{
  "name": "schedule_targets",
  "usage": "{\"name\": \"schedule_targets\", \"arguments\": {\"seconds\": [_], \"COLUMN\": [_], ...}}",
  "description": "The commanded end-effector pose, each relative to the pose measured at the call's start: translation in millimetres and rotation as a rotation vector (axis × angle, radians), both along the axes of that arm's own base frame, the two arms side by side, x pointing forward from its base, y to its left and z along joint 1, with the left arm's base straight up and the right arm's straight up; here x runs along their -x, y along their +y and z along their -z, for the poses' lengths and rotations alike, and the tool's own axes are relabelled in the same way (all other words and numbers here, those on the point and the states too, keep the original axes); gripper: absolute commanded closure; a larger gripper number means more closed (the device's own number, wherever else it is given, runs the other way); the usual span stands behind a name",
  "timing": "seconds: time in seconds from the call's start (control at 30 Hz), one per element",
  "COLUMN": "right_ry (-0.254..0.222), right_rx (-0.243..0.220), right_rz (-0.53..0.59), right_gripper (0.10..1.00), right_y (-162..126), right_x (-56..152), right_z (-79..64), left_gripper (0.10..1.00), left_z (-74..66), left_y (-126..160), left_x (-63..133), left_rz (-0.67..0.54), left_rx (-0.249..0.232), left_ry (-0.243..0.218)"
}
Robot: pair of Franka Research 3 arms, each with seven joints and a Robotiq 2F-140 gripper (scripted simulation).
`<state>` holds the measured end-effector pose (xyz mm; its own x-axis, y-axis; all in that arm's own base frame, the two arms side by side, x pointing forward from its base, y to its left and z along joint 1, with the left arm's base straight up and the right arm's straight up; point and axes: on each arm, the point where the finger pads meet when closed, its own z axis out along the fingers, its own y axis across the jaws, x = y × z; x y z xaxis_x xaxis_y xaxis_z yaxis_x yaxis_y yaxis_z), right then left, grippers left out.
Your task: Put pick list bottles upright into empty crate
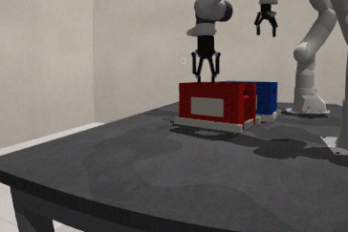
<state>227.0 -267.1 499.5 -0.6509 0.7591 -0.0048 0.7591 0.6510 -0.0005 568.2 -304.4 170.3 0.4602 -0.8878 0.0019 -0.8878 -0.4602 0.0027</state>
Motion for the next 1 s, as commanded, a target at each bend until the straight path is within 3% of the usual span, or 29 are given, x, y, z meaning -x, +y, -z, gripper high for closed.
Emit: {"name": "schedule_targets", "arguments": {"seconds": [0.0, 0.83, 0.87, 0.97], "right_ry": [0.003, 0.003, 0.003, 0.003], "right_rx": [-0.003, -0.003, -0.003, -0.003], "right_rz": [0.004, 0.004, 0.004, 0.004], "right_gripper": [0.098, 0.098, 0.098, 0.098], "right_y": [1.0, 1.0, 1.0, 1.0], "right_x": [0.5, 0.5, 0.5, 0.5], "right_z": [0.4, 0.4, 0.4, 0.4], "left_gripper": [0.656, 0.656, 0.999, 0.999], "left_z": [1.2, 1.2, -1.1, -1.1], "left_y": [1.4, 1.4, 1.4, 1.4], "left_x": [-0.9, -0.9, -0.9, -0.9], "left_rz": [0.001, 0.001, 0.001, 0.001], "left_rx": [-0.003, -0.003, -0.003, -0.003], "left_ry": [-0.002, -0.002, -0.002, -0.002]}}
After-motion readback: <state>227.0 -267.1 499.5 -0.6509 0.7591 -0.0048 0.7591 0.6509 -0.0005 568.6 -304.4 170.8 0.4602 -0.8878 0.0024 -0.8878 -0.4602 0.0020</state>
